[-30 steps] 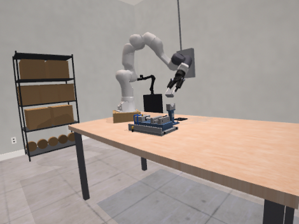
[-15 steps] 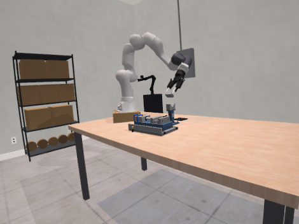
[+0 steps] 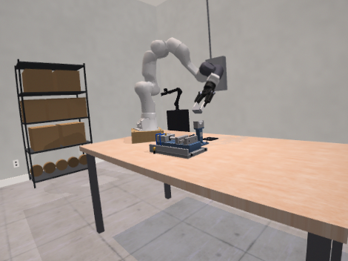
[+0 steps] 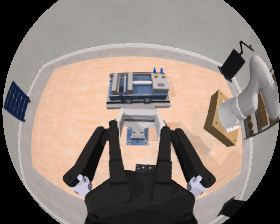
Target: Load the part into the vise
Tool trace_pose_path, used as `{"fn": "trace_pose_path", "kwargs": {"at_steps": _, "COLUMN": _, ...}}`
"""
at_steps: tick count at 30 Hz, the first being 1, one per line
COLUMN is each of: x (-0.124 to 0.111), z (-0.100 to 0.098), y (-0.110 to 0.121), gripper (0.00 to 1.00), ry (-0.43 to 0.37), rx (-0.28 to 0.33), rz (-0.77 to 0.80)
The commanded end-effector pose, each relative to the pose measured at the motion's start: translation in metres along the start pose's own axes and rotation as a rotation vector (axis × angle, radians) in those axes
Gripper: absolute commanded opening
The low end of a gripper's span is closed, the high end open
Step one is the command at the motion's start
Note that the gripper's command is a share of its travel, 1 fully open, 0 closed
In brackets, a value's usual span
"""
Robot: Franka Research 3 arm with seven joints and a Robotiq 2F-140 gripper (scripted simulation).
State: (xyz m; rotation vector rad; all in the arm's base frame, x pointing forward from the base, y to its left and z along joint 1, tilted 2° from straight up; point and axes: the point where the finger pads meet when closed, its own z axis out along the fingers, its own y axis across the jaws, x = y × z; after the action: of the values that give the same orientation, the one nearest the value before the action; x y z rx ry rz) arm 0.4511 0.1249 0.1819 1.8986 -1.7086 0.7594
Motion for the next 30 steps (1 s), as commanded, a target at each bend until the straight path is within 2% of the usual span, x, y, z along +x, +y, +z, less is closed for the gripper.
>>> {"fn": "trace_pose_path", "kwargs": {"at_steps": 1, "x": 0.0013, "z": -0.0014, "y": -0.0011, "gripper": 0.0, "ry": 0.004, "rx": 0.003, "rz": 0.004}}
{"fn": "trace_pose_path", "kwargs": {"at_steps": 30, "x": -0.0014, "z": 0.0013, "y": -0.0011, "gripper": 0.0, "ry": 0.004, "rx": 0.003, "rz": 0.004}}
